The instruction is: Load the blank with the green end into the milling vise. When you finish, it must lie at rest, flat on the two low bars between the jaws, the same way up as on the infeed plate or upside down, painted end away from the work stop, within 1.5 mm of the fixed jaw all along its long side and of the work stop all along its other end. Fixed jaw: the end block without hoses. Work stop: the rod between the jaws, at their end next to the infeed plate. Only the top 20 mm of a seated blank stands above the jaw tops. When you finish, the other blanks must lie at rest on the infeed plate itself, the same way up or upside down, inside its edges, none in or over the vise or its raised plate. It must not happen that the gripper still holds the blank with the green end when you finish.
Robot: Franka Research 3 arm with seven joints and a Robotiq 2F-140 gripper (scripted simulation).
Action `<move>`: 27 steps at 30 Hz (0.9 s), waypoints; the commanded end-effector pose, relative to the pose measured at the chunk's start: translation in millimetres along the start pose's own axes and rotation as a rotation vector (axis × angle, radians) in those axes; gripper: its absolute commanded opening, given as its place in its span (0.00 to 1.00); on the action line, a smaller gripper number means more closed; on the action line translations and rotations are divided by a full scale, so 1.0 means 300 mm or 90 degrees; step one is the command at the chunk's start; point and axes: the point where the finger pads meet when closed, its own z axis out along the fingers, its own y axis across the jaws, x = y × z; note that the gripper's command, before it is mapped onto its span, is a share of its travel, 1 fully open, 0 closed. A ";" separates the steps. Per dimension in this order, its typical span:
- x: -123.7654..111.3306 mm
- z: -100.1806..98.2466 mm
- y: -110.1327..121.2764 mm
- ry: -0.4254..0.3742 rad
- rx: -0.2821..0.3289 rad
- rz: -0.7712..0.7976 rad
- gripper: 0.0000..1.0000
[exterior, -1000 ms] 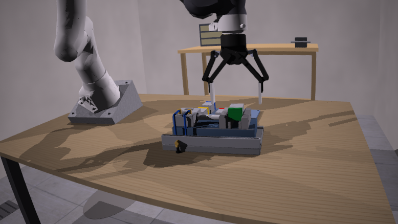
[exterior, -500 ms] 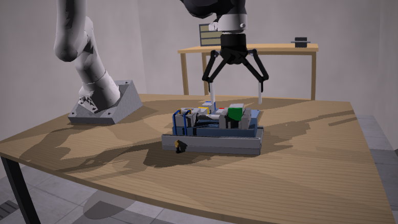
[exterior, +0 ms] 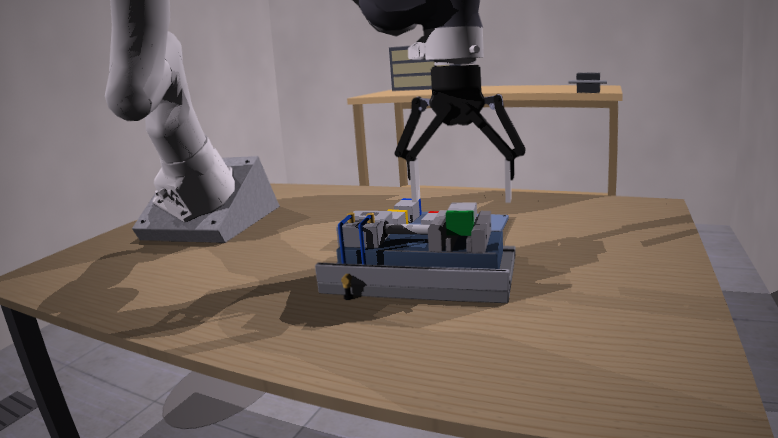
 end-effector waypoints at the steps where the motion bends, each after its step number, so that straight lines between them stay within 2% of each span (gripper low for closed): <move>1: 0.000 -0.008 0.000 0.000 0.000 0.002 1.00; 27: 0.000 -0.016 0.000 0.000 0.000 0.002 1.00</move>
